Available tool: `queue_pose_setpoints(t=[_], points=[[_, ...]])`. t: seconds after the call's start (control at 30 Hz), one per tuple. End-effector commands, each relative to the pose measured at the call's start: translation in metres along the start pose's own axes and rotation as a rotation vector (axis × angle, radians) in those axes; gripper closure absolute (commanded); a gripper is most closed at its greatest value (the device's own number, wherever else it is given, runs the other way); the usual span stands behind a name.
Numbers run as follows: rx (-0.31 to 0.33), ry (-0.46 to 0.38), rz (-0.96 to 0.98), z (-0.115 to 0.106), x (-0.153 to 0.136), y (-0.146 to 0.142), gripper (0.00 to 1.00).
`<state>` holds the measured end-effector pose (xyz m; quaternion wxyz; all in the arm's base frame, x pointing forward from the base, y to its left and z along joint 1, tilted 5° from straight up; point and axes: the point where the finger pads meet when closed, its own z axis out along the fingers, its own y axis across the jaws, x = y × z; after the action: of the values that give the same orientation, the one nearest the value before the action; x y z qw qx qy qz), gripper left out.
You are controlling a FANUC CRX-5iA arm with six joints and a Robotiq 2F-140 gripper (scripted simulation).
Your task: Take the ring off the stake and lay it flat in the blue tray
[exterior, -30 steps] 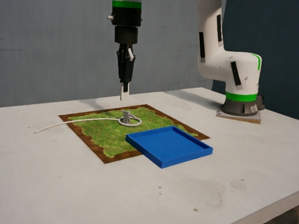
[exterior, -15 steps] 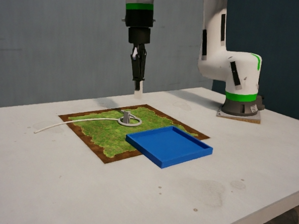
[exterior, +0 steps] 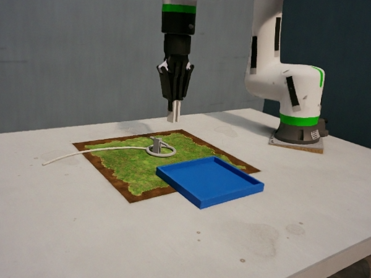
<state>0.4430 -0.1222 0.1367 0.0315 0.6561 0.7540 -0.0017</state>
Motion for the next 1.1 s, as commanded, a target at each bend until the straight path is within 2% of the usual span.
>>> queue_pose_setpoints(t=[0.0,1.07], points=[[0.003,-0.022,0.028,-0.0008,-0.0002,0.0005,0.84],[0.003,-0.022,0.029,0.0036,-0.0002,0.0004,0.84]])
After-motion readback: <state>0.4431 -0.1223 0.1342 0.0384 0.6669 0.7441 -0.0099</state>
